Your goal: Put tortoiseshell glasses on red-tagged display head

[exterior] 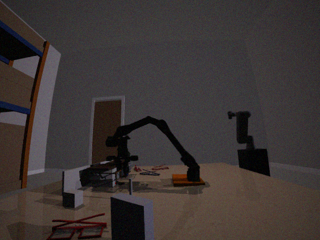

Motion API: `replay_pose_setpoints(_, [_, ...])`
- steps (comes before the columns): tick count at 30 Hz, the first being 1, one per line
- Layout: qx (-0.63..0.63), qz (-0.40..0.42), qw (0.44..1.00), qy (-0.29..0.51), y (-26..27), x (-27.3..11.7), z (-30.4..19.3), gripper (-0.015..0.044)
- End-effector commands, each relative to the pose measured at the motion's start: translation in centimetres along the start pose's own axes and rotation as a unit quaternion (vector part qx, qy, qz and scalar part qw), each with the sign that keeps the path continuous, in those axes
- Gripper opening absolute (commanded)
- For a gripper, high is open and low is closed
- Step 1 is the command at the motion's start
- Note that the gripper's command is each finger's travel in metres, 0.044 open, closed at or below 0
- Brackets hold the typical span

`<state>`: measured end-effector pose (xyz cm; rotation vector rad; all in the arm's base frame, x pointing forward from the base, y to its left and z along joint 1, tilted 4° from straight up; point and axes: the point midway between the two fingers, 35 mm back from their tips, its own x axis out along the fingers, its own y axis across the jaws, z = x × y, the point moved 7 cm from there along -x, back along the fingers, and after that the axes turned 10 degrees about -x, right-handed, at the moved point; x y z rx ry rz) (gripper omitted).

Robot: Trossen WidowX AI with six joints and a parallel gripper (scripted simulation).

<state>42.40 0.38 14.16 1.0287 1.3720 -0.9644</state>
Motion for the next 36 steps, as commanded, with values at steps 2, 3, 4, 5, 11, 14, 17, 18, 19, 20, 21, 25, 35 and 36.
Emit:
replay_pose_setpoints(2, [0.000,0.000,1.000,0.000,0.0,0.0,0.0,0.0108])
replay_pose_setpoints(3, [0.000,0.000,1.000,0.000,0.0,0.0,0.0,0.0108])
replay_pose_setpoints(4, [0.000,0.000,1.000,0.000,0.0,0.0,0.0,0.0108])
replay_pose_setpoints(5, [0.000,0.000,1.000,0.000,0.0,0.0,0.0,0.0108])
replay_pose_setpoints(11, [0.002,-0.001,1.000,0.001,0.0,-2.5,-0.2,0.0108])
replay_pose_setpoints(14, [0.003,-0.001,1.000,0.002,0.0,-3.3,-0.2,0.0108])
replay_pose_setpoints(17, [0.003,-0.001,1.000,0.002,0.0,-3.3,-0.2,0.0108])
replay_pose_setpoints(18, [0.003,-0.001,1.000,0.002,0.0,-3.3,-0.2,0.0108])
replay_pose_setpoints(19, [0.003,-0.001,1.000,0.002,-0.1,-3.4,-0.2,0.0108])
replay_pose_setpoints(20, [0.003,-0.001,1.000,0.002,-0.4,-3.4,-0.3,0.0108])
replay_pose_setpoints(21, [0.003,-0.001,1.000,0.002,-0.7,-3.5,-0.3,0.0108])
replay_pose_setpoints(25, [0.003,-0.002,1.000,0.002,-2.7,-3.9,-0.7,0.0108])
replay_pose_setpoints(35, [0.003,-0.003,1.000,0.002,-5.4,-5.0,-1.2,0.0108])
replay_pose_setpoints(36, [0.003,-0.003,1.000,0.002,-5.6,-5.0,-1.2,0.0108])
